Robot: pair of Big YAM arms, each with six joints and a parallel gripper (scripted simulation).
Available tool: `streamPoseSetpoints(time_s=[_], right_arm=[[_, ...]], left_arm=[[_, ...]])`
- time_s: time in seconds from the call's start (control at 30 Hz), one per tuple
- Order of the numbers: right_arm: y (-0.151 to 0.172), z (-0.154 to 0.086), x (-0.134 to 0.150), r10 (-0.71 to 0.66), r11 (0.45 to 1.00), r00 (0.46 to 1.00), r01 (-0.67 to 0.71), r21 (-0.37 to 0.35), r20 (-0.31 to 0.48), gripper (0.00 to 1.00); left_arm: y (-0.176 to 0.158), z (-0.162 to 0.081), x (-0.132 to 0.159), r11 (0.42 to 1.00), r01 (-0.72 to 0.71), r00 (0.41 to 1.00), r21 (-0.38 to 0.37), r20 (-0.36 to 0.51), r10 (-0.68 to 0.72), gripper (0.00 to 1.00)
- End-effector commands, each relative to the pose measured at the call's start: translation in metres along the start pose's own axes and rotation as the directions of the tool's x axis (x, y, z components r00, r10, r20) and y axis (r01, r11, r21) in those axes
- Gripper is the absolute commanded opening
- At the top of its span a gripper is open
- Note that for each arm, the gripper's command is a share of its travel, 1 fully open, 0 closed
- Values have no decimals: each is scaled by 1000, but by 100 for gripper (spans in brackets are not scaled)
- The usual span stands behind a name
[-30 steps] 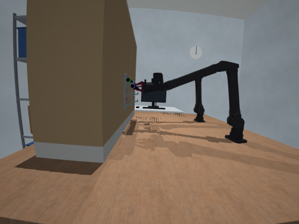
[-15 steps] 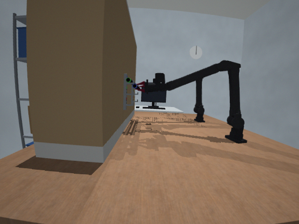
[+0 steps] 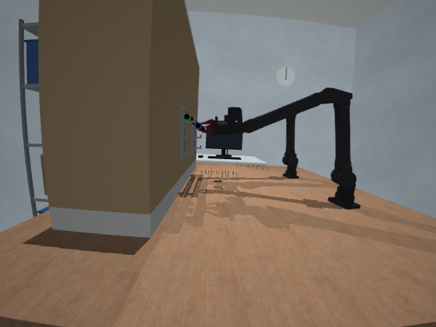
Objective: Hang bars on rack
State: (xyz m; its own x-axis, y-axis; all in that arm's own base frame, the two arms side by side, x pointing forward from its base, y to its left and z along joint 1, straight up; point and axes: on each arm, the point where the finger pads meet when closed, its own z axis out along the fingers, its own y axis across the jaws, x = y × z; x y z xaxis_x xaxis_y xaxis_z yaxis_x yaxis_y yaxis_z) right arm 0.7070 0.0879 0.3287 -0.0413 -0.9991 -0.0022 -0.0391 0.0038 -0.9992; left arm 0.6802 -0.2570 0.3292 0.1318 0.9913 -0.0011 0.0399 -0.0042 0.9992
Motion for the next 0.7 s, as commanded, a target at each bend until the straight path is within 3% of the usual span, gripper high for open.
streamPoseSetpoints(time_s=[0.0,0.67], right_arm=[[-39,-7,6,29,996,999,-27,82,-15,0],[-30,-14,6,29,996,999,-27,82,-15,0]], left_arm=[[39,-5,6,996,25,1000,-82,-10,-26,0],[30,-10,6,996,25,1000,-82,-10,-26,0]])
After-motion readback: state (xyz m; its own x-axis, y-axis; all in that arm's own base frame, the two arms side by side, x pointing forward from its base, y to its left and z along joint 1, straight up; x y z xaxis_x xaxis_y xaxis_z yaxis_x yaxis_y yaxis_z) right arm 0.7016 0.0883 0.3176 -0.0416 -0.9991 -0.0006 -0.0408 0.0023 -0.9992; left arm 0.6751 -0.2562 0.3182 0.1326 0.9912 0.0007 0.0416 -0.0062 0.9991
